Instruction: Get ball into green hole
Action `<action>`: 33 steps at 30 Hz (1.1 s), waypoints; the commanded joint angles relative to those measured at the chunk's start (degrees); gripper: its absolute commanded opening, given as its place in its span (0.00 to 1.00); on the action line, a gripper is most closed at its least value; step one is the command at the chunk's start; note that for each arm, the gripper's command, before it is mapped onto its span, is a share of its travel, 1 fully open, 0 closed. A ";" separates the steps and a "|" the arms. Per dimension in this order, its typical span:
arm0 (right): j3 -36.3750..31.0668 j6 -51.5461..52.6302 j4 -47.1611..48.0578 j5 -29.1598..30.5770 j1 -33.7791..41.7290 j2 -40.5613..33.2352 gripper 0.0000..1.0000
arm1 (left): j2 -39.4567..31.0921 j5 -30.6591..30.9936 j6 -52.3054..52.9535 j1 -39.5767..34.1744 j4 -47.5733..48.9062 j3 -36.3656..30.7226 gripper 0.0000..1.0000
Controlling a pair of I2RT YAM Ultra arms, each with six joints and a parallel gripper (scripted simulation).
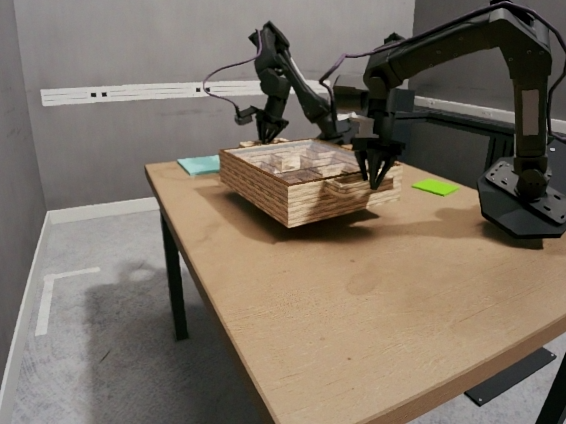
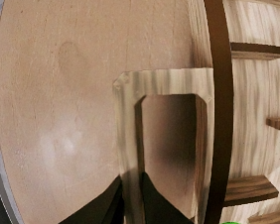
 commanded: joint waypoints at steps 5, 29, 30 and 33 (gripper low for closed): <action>-1.08 -1.84 3.70 3.01 0.24 -2.10 0.00 | -2.45 -3.26 2.71 -1.55 3.55 -0.99 0.00; -1.65 -5.36 10.32 4.23 -0.86 1.29 0.00 | -3.83 -4.61 9.56 1.27 14.64 -7.77 0.00; -1.71 -5.21 10.02 4.08 -0.86 0.61 0.00 | -3.90 -4.45 9.35 1.34 13.99 -7.36 0.00; -3.18 -5.75 11.06 4.22 -1.18 2.55 0.00 | -3.50 -4.67 10.15 1.52 15.64 -8.37 0.00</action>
